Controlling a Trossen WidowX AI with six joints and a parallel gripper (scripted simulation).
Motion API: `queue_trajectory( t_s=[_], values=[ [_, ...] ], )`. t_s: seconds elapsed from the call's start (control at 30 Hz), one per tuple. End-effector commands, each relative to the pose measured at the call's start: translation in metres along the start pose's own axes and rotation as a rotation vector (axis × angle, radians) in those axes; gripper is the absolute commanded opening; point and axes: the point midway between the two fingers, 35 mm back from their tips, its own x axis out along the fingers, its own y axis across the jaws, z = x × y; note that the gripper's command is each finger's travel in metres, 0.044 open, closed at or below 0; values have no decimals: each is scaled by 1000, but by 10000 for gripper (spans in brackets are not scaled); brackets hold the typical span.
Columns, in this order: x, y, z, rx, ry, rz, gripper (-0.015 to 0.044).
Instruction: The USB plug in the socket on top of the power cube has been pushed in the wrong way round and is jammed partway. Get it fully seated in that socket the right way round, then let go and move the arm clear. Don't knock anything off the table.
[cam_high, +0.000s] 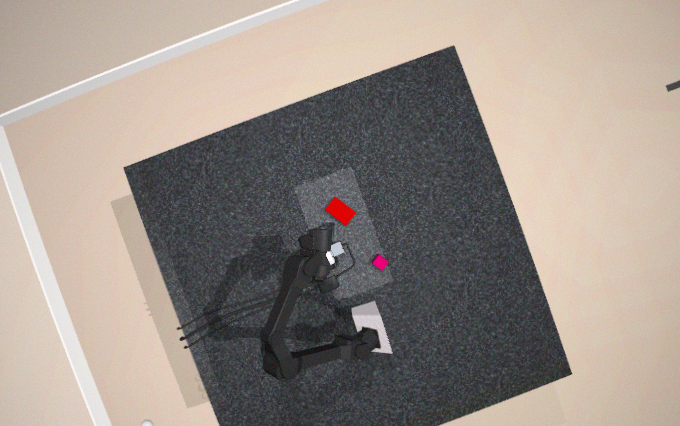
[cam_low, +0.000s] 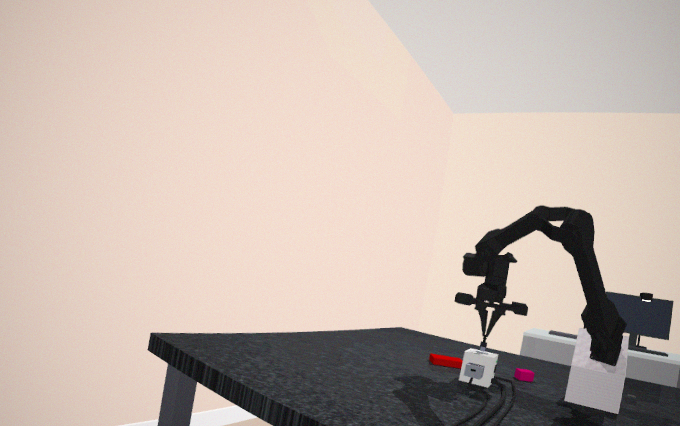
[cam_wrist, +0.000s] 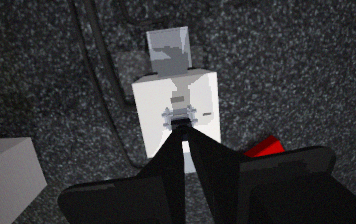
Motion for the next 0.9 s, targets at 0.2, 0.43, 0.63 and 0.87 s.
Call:
queue_trajectory(
  t_s=[0.2, 0.43, 0.63, 0.87],
  values=[
    [1, 0, 0, 3, -3, -2, 0],
    [2, 0, 0, 3, -3, -2, 0],
    [3, 0, 0, 3, -3, -2, 0],
    [4, 0, 0, 3, -3, -2, 0]
  ],
)
